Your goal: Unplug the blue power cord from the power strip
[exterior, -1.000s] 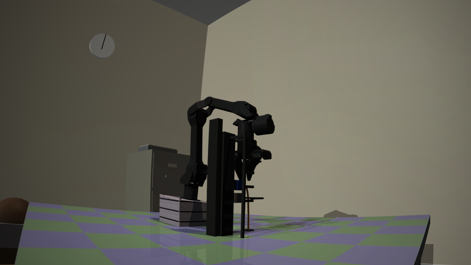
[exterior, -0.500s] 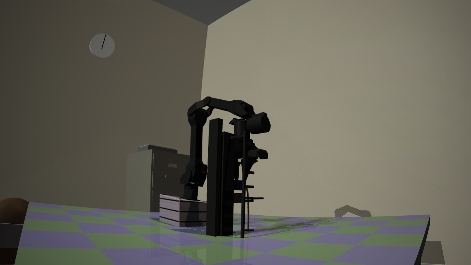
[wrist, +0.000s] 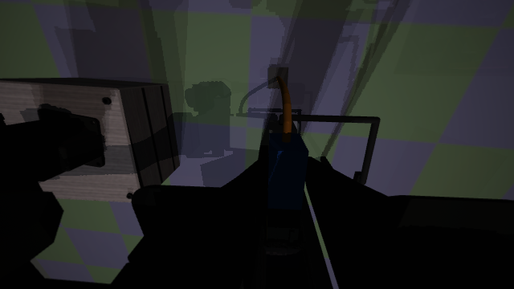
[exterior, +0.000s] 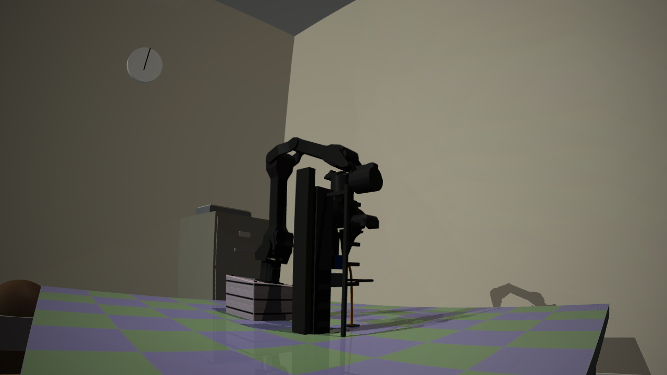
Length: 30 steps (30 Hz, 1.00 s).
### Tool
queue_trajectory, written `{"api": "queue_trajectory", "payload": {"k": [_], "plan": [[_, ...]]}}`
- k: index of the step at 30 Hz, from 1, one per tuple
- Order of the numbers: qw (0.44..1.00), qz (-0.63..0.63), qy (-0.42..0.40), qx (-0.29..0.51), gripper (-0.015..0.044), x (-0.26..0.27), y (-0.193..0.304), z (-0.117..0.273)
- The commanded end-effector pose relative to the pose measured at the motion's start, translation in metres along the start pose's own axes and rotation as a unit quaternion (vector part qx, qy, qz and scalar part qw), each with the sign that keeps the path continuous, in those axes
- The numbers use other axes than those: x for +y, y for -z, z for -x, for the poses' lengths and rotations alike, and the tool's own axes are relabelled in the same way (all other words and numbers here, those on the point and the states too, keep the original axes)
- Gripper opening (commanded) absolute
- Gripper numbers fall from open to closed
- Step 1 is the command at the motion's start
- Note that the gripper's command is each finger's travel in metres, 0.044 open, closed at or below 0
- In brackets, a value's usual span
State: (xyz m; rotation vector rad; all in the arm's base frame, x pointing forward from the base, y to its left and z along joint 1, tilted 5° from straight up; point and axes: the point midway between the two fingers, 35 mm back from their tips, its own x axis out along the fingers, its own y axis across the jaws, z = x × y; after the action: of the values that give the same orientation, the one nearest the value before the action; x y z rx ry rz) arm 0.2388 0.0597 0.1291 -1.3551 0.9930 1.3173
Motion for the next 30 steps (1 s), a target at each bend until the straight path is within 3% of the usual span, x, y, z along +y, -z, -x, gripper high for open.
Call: {"api": "queue_trajectory", "payload": {"k": [1, 8, 30], "plan": [[1.0, 0.0, 0.001, 0.0, 0.0042, 0.0, 0.0, 0.0], [1.0, 0.0, 0.001, 0.0, 0.0, 0.0, 0.0, 0.0], [1.0, 0.0, 0.0, -0.002, 0.0, -0.003, -0.032, 0.001]]}}
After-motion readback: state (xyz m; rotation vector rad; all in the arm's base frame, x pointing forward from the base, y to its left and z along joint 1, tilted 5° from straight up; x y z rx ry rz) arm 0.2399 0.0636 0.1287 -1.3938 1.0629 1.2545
